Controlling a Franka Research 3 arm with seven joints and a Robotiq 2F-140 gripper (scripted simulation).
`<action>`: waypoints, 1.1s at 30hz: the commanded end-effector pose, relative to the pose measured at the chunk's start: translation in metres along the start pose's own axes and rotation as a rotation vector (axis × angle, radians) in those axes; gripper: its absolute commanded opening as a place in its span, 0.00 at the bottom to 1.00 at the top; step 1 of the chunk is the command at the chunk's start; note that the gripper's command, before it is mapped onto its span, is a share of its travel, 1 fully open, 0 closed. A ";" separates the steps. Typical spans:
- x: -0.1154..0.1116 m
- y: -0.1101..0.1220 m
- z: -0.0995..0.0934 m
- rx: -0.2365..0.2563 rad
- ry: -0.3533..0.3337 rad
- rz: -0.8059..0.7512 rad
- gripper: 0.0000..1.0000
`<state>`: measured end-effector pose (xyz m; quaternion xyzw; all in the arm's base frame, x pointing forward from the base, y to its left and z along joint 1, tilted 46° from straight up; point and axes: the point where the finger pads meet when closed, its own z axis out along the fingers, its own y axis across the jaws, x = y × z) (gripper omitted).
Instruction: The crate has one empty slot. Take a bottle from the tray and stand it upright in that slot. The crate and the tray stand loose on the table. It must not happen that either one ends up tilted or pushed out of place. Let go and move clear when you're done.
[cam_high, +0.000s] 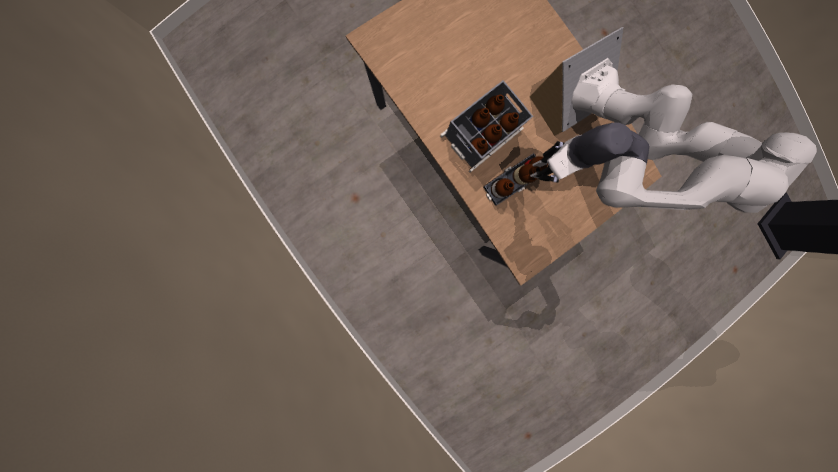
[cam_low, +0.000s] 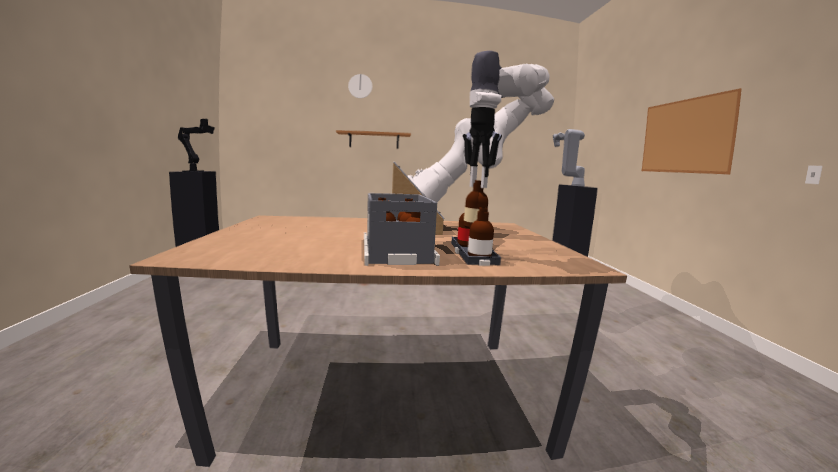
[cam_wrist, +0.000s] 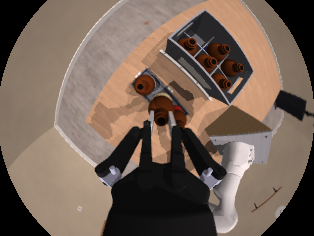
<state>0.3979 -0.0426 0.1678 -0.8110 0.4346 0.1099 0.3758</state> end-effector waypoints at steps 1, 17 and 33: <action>0.001 0.000 -0.004 0.001 0.004 0.002 0.00; 0.001 0.000 -0.004 0.001 0.004 0.002 0.00; 0.001 0.000 -0.016 0.001 0.004 0.002 0.00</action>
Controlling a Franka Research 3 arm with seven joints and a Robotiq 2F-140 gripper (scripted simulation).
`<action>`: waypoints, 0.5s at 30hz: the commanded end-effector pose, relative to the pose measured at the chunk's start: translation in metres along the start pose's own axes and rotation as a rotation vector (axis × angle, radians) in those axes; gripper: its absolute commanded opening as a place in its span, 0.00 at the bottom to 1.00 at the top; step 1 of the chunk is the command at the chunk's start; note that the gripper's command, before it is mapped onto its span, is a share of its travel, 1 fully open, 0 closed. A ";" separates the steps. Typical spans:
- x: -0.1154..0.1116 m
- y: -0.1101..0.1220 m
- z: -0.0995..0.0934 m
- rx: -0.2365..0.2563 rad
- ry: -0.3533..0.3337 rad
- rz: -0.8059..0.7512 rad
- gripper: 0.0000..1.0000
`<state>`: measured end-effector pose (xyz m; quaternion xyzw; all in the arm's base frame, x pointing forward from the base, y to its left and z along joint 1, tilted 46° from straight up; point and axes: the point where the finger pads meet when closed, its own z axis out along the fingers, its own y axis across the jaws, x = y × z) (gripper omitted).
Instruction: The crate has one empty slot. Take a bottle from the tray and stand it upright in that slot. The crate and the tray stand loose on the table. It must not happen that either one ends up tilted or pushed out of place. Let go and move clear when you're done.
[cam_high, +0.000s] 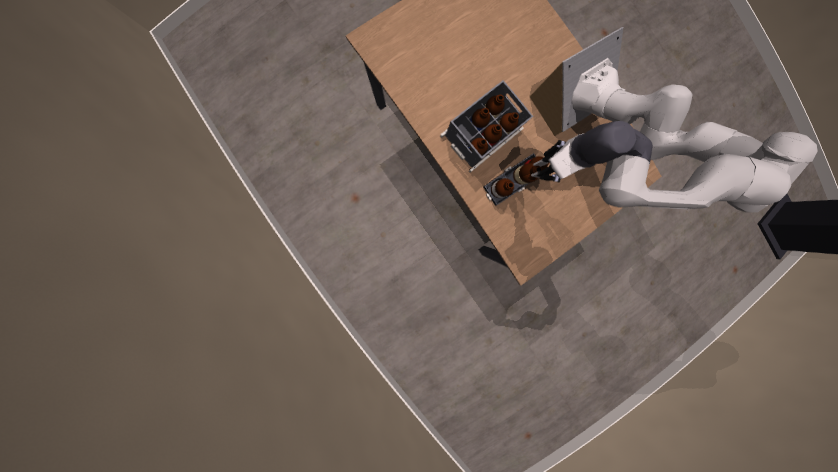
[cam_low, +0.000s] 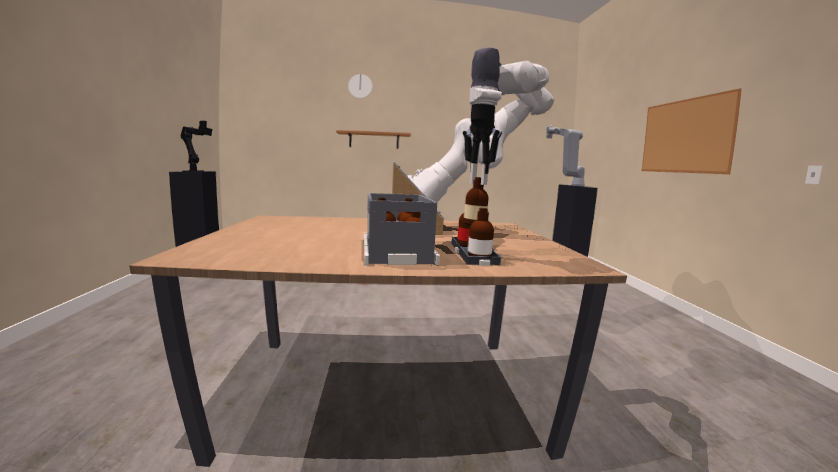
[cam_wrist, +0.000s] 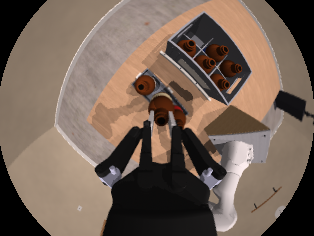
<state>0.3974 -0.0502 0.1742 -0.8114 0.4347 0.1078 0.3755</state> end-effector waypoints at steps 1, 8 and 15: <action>0.000 0.001 -0.006 0.000 0.000 0.004 0.00; 0.000 0.001 -0.013 0.000 0.000 0.004 0.00; 0.000 0.001 -0.021 0.000 0.000 0.004 0.00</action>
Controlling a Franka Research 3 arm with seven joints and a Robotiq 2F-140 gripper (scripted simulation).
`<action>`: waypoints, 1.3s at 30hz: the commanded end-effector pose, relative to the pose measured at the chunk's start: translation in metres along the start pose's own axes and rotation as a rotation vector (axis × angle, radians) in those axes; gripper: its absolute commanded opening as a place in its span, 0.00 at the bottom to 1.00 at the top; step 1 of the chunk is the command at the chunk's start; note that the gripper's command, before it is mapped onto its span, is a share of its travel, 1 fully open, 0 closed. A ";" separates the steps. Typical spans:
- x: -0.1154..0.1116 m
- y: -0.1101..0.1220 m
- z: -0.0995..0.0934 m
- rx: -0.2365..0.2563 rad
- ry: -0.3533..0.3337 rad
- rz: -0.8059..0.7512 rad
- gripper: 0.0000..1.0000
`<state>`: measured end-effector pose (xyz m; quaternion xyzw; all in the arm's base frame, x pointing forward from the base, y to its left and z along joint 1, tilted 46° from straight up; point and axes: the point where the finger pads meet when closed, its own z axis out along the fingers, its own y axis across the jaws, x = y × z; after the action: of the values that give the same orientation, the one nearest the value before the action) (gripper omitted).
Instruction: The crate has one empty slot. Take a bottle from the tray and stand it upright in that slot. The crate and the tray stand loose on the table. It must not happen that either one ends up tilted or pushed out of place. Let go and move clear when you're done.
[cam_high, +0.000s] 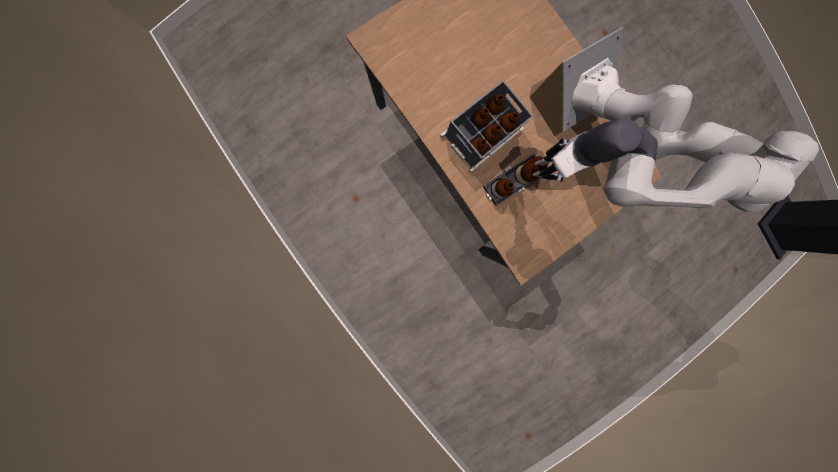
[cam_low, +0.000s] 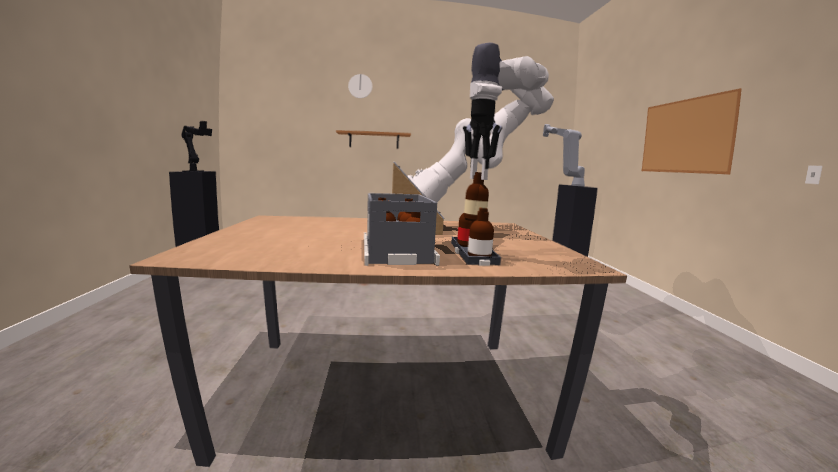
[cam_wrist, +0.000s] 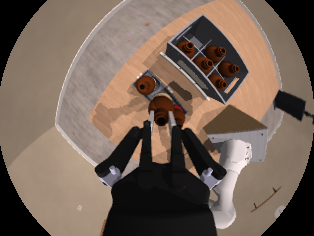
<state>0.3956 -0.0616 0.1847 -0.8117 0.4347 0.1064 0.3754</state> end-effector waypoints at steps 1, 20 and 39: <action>-0.001 0.001 -0.007 -0.001 -0.002 0.005 0.00; -0.001 0.001 -0.018 -0.001 -0.002 0.005 0.00; -0.001 0.001 -0.018 -0.001 -0.002 0.005 0.00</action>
<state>0.3919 -0.0708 0.1956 -0.8111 0.4343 0.1098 0.3761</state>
